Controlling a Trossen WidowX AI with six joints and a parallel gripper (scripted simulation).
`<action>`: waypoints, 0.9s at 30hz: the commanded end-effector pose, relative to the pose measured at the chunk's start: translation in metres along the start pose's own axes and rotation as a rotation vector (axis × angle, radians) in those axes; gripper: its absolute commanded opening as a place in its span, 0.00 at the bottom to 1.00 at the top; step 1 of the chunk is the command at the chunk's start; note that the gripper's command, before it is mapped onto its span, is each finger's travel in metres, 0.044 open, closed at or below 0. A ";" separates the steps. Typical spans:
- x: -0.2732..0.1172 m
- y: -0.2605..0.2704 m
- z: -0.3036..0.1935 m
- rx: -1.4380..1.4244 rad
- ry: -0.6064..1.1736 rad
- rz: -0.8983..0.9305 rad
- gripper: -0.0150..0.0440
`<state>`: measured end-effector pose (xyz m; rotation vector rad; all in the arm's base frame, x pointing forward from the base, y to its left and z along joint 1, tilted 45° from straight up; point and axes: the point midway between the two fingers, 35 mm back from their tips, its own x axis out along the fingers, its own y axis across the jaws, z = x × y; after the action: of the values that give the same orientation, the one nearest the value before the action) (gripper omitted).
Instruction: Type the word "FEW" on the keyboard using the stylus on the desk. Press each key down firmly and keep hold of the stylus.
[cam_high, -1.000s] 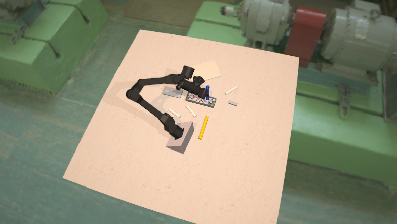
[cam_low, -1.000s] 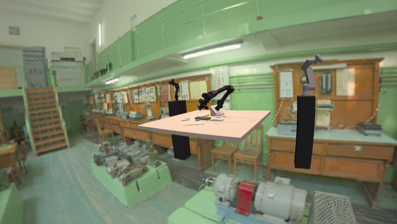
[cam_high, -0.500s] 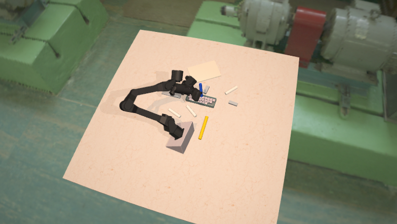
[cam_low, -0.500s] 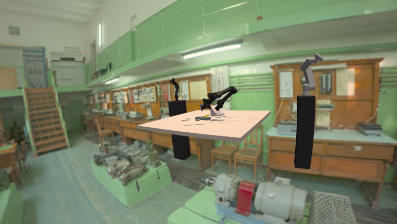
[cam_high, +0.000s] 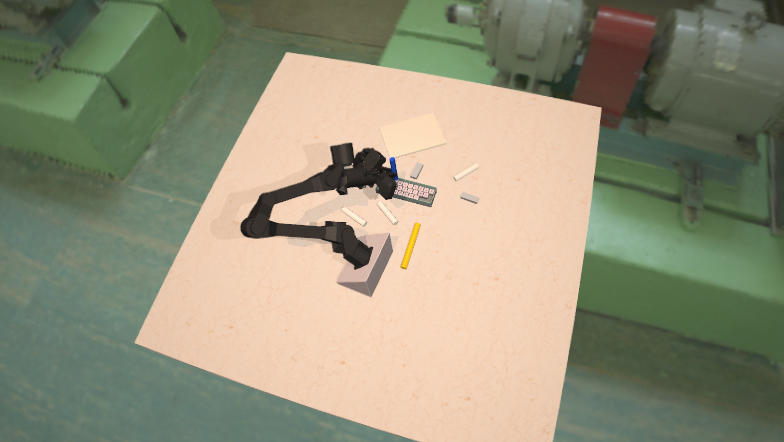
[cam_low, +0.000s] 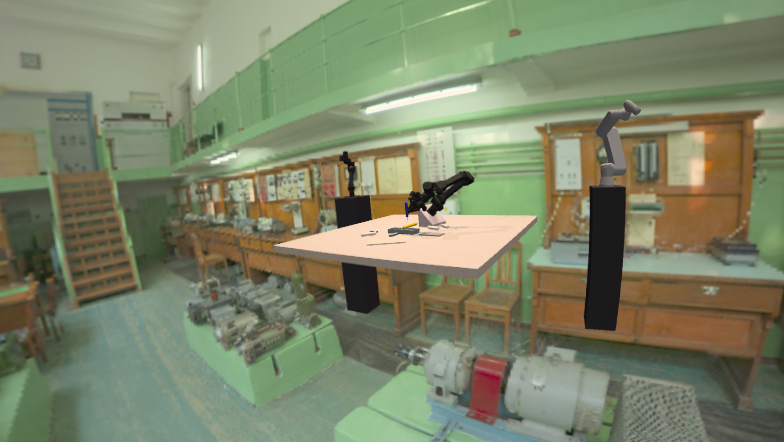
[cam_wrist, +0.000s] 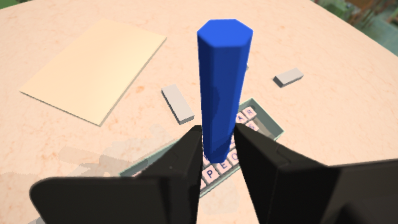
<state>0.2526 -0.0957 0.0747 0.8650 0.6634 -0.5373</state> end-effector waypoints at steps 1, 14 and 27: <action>-0.004 0.004 -0.006 0.040 -0.021 0.046 0.25; -0.007 0.014 -0.018 0.101 -0.060 0.126 0.25; 0.006 0.018 -0.041 0.103 -0.060 0.128 0.25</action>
<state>0.2571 -0.0532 0.0621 0.9733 0.5272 -0.4763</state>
